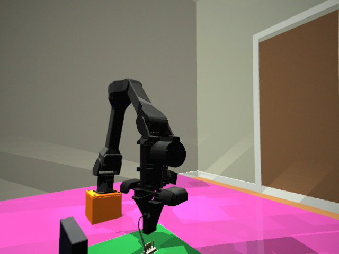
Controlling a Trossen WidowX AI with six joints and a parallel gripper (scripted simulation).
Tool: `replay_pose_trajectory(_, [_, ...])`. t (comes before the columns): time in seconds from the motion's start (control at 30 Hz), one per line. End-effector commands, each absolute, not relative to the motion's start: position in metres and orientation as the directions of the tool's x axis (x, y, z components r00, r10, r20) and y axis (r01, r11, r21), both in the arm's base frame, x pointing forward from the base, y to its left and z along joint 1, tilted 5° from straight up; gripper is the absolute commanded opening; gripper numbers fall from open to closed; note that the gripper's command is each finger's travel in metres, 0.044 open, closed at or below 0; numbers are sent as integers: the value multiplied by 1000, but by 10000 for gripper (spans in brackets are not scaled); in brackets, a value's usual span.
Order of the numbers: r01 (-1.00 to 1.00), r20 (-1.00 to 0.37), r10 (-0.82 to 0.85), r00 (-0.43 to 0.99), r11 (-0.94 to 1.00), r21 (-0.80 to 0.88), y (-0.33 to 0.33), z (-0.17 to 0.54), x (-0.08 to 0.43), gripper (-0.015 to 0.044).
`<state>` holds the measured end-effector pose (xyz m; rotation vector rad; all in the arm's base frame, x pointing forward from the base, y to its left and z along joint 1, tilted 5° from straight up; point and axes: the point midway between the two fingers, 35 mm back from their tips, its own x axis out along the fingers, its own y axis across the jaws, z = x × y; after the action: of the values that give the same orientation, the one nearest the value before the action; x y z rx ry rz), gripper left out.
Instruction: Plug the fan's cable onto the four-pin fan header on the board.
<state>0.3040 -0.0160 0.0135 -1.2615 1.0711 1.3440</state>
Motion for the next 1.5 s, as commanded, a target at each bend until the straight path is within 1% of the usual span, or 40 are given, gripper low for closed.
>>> replay_pose_trajectory(0.0, [-990, -997, 78, 1, -144, -13, -16, 13, 303, 0])
replay_pose_trajectory(0.23, [-990, -997, 78, 1, -138, -12, -13, -9, 303, 0])
replay_pose_trajectory(1.47, [-991, -997, 79, 1, -132, -12, -13, -13, 304, 0])
